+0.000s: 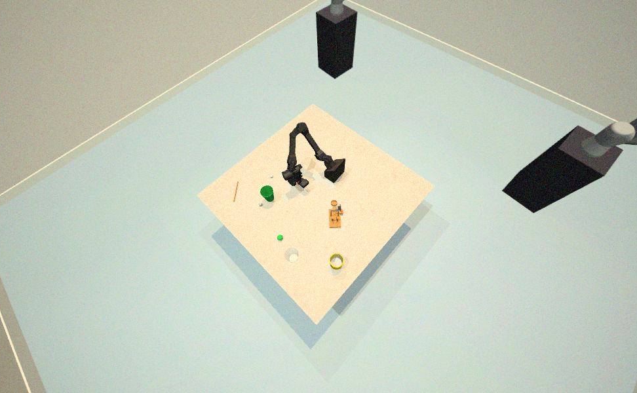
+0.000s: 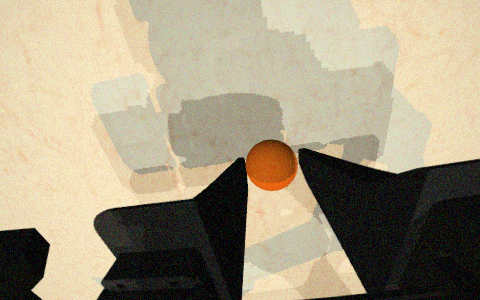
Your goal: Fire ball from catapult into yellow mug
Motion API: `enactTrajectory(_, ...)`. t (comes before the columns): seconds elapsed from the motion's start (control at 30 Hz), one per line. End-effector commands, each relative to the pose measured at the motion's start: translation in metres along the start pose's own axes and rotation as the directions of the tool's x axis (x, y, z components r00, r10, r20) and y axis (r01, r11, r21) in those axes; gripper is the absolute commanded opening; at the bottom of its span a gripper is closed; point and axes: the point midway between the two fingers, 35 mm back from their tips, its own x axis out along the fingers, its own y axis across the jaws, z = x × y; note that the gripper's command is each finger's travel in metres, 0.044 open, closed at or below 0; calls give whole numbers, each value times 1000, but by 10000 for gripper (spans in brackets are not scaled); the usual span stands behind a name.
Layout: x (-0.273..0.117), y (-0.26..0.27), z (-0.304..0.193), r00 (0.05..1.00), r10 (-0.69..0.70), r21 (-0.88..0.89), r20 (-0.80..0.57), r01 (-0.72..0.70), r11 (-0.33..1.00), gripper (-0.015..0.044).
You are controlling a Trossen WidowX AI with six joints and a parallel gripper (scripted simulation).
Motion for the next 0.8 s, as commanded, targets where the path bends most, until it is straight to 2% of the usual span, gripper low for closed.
enactTrajectory(0.0, 1, 2, 0, 1000, 4, -8, -4, -4, 1000, 148)
enactTrajectory(0.13, 1, 2, 0, 1000, 4, -8, -4, -4, 1000, 122)
enactTrajectory(0.3, -8, 10, 9, 998, 24, -45, 51, -22, 999, 0)
enactTrajectory(0.77, -58, 11, 17, 999, 42, -36, 33, -41, 999, 0)
